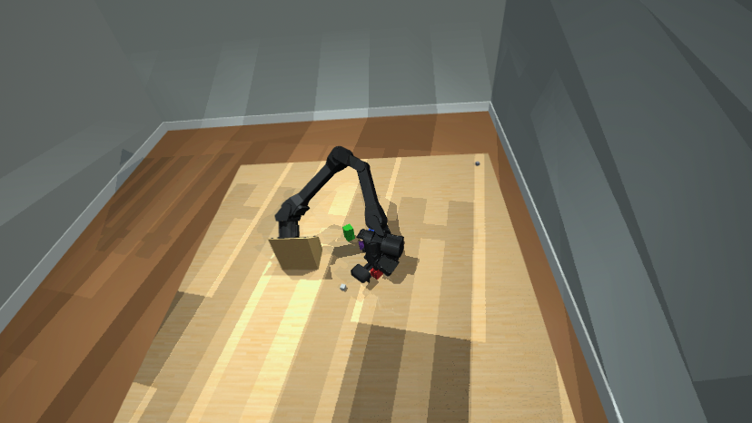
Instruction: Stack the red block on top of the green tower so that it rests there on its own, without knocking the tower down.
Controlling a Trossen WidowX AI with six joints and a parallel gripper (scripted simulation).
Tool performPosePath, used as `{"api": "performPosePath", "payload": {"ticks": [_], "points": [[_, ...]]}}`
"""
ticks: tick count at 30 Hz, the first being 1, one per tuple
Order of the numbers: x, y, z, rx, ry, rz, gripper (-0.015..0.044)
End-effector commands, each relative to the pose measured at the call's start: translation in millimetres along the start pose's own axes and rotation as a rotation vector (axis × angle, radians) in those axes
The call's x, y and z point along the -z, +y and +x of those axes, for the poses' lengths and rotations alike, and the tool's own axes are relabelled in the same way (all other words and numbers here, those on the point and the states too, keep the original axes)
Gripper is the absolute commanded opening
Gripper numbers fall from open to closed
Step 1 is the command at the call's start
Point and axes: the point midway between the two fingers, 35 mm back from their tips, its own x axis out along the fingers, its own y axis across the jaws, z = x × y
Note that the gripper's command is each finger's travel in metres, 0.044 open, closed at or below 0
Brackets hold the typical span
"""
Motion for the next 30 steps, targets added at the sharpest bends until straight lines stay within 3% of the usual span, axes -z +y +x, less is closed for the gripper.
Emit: {"api": "performPosePath", "payload": {"ticks": [1,3,14,21,25,30], "points": [[1,1,1,-0.002,0.003,0.003,0.044],[1,1,0,-0.002,0.003,0.003,0.044],[1,1,0,-0.002,0.003,0.003,0.0151],[1,1,0,-0.002,0.003,0.003,0.0105],[0,1,-9,-0.002,0.002,0.003,0.0],[-1,0,-34,-0.001,0.002,0.002,0.0]]}}
